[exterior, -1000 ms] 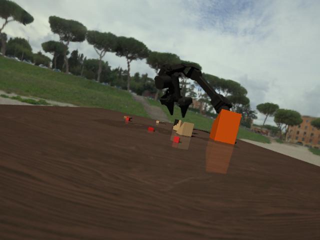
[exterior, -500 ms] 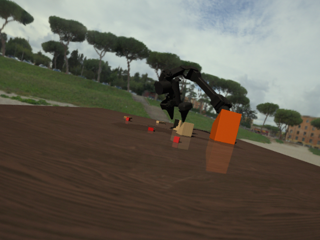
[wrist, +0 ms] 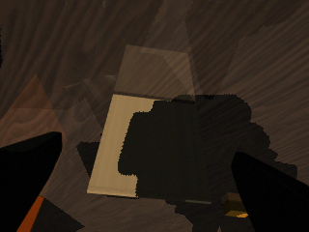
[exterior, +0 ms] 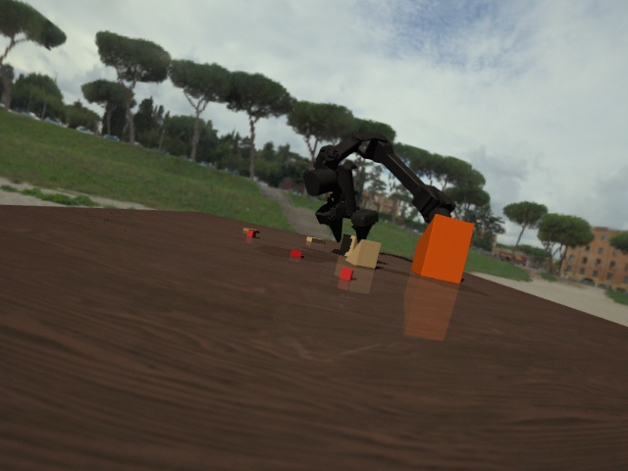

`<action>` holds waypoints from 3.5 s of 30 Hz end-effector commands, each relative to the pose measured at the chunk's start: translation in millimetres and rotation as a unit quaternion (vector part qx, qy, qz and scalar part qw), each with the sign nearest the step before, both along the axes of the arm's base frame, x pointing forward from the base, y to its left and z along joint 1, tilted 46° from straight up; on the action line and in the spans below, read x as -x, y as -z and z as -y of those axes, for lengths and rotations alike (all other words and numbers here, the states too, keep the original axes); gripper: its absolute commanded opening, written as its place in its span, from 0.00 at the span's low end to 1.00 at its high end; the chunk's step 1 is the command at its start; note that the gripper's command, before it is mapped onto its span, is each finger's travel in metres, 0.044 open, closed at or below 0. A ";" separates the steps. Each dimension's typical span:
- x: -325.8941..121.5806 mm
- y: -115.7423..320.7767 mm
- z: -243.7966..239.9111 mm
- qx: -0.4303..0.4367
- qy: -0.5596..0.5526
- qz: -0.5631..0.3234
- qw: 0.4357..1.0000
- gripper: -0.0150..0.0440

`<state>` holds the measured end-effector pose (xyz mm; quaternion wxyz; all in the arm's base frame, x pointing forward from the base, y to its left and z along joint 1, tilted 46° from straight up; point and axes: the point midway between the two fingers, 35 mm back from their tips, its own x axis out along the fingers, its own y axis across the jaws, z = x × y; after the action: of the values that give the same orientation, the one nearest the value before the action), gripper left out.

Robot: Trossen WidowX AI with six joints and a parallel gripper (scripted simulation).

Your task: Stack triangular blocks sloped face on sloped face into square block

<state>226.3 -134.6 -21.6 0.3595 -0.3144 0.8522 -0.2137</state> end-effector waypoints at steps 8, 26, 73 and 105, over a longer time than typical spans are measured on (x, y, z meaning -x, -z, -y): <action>12.5 6.3 12.8 0.002 -0.001 -0.003 1.000 1.00; 19.7 9.7 19.3 0.004 -0.001 -0.004 1.000 0.59; 59.0 -27.6 9.6 -0.158 -0.242 0.282 0.915 0.25; 83.2 -33.7 18.0 -0.229 -0.337 0.397 0.822 0.88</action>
<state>143.4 -152.0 11.9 0.7785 -0.3795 0.4996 0.0176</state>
